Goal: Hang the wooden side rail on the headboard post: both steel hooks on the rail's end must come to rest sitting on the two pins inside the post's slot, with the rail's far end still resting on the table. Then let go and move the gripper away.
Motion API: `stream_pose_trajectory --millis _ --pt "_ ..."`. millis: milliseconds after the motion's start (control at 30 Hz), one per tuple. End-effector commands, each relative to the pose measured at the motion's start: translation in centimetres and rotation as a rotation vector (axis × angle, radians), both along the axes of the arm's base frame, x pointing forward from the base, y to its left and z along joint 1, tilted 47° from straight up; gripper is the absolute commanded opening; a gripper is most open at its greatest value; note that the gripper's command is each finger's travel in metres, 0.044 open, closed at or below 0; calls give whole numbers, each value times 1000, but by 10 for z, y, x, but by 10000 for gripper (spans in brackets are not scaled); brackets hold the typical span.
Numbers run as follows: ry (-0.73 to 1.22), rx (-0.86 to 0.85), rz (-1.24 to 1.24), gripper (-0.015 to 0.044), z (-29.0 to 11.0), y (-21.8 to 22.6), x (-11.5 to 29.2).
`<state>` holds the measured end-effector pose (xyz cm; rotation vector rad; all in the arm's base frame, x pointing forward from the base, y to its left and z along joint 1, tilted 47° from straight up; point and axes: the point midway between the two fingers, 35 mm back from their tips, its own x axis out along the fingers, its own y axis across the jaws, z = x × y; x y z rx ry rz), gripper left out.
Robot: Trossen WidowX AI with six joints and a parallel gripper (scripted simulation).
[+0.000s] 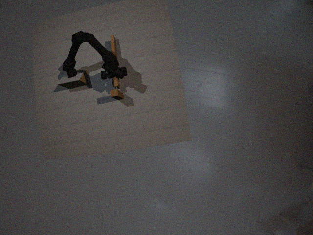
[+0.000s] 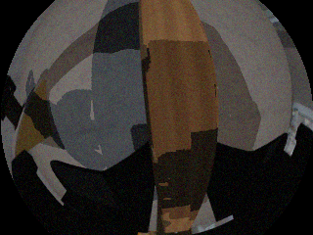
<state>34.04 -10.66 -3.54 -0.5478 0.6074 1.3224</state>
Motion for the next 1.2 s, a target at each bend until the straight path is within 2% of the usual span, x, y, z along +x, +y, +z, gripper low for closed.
stream_pose_trajectory --millis 0,1167 --pt "-3 -6 -11 0 -1 -5 -2" --pt "-3 -6 -11 0 -3 -8 -3"
